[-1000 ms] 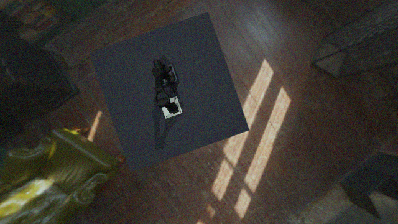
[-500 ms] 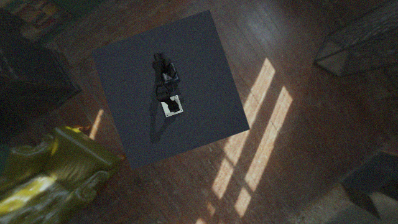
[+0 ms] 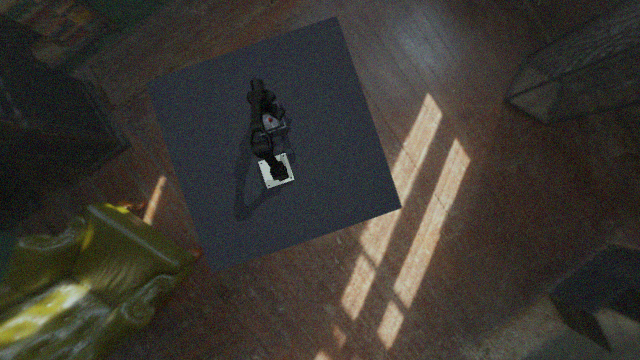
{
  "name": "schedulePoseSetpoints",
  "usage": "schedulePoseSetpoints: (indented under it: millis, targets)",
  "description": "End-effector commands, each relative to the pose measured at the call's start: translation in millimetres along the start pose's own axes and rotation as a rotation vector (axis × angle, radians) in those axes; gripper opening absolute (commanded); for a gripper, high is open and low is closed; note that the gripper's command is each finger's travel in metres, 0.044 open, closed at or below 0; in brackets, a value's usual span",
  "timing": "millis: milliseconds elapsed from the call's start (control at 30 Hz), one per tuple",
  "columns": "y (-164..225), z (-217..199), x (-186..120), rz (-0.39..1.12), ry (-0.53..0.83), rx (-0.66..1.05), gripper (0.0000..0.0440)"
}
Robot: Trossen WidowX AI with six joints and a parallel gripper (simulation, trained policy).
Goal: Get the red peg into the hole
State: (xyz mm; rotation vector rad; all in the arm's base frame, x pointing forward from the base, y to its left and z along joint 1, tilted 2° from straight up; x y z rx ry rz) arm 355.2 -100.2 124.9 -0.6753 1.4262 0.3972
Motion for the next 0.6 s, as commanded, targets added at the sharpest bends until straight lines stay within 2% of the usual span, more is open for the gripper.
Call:
schedulePoseSetpoints:
  millis: [0, 567]
  targets:
    - [-7.1, -1.3, 3.4, 0.017, 0.006, -0.005, 0.0092]
    - [-33.2, -21.1, 13.5, 0.061, 0.036, 0.001, 0.0081]
Point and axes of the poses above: the point midway between the two fingers, 35 mm back from their tips, its own x axis out along the fingers, its own z axis across the jaws, y = z × x, the point moved 4 cm from there along -x, back along the fingers, and after that the axes turned 3 degrees about -x, right-handed, at the moved point
